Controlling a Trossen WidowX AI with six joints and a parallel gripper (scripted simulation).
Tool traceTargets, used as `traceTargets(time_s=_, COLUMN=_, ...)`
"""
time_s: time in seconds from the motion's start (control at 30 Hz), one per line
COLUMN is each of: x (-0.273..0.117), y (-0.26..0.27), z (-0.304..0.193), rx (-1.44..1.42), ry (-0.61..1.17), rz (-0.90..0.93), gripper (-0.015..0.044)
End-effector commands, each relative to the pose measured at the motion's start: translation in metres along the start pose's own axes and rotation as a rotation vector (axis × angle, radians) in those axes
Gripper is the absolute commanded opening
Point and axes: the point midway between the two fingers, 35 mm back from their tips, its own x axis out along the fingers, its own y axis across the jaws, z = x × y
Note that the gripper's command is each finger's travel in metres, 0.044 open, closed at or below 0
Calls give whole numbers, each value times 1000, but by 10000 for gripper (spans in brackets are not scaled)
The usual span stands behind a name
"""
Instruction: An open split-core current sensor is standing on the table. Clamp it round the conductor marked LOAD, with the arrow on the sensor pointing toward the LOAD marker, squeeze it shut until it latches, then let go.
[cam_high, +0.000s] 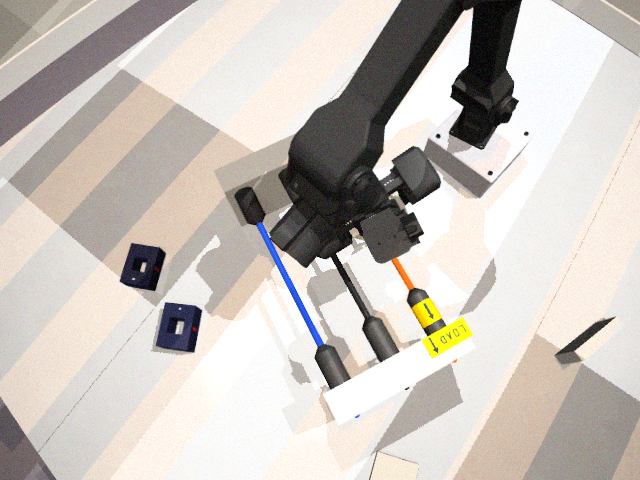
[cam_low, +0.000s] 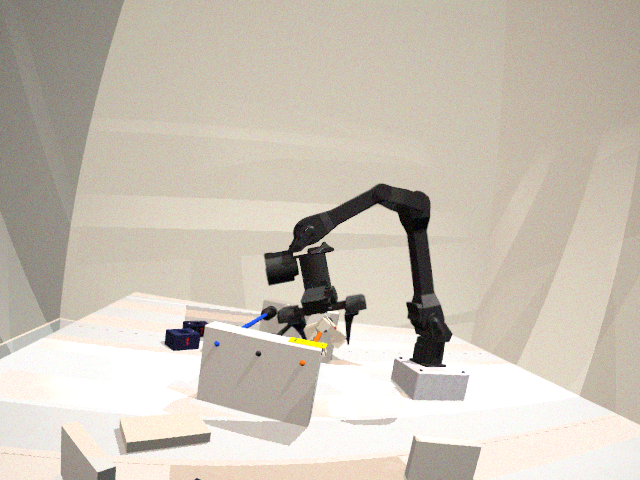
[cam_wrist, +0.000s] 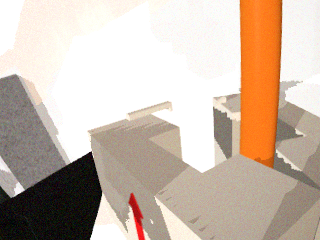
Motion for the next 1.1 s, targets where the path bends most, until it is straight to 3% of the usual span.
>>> traceTargets(time_s=0.0, x=-1, y=5, z=0, rx=-1, ry=-1, rz=19, gripper=0)
traceTargets(time_s=0.3, x=-2, y=1, z=0, rx=-1, ry=2, rz=-43, gripper=0)
traceTargets(time_s=0.7, x=-15, y=5, z=0, rx=0, ry=-3, rz=-342, gripper=0)
traceTargets(time_s=1.07, x=-12, y=4, z=0, rx=-5, ry=2, rz=-294, gripper=0)
